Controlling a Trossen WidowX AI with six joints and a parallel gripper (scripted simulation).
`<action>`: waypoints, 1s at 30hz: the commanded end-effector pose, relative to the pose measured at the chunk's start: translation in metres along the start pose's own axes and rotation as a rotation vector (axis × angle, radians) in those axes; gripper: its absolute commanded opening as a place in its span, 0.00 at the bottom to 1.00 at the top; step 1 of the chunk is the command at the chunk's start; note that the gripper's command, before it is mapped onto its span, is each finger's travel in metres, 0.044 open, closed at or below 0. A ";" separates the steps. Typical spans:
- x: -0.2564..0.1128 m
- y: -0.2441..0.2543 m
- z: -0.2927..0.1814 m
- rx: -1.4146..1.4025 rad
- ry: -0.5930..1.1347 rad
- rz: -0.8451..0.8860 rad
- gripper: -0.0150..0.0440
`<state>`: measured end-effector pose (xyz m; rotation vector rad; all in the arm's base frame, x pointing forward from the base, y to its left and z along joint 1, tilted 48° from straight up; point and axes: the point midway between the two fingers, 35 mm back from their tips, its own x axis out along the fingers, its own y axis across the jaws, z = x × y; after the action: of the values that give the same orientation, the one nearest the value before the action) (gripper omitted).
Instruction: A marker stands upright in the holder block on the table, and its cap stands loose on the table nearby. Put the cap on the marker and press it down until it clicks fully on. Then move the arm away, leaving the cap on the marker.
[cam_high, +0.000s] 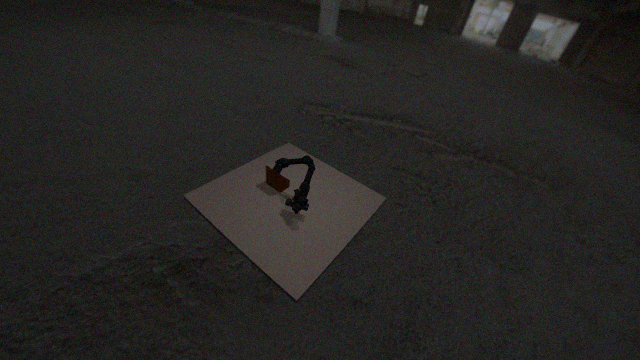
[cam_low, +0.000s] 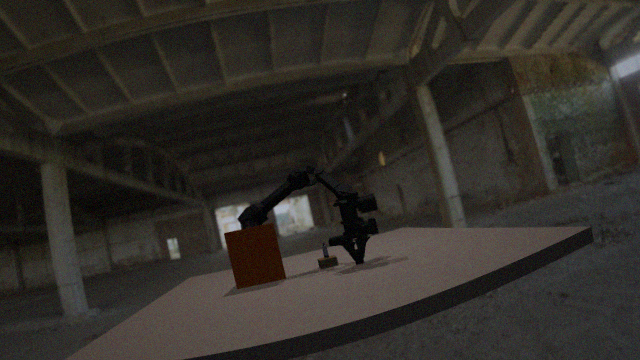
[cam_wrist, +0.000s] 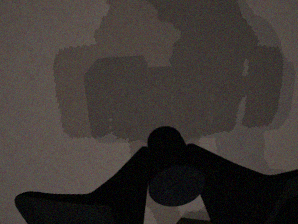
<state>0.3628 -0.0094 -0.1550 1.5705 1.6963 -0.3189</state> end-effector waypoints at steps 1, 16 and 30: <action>0.001 0.000 0.000 0.005 0.004 0.004 0.41; -0.044 0.000 0.002 0.005 0.000 0.003 0.25; -0.066 -0.001 -0.012 -0.006 0.004 -0.001 0.25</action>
<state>0.3559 -0.0519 -0.1080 1.5807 1.6933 -0.3151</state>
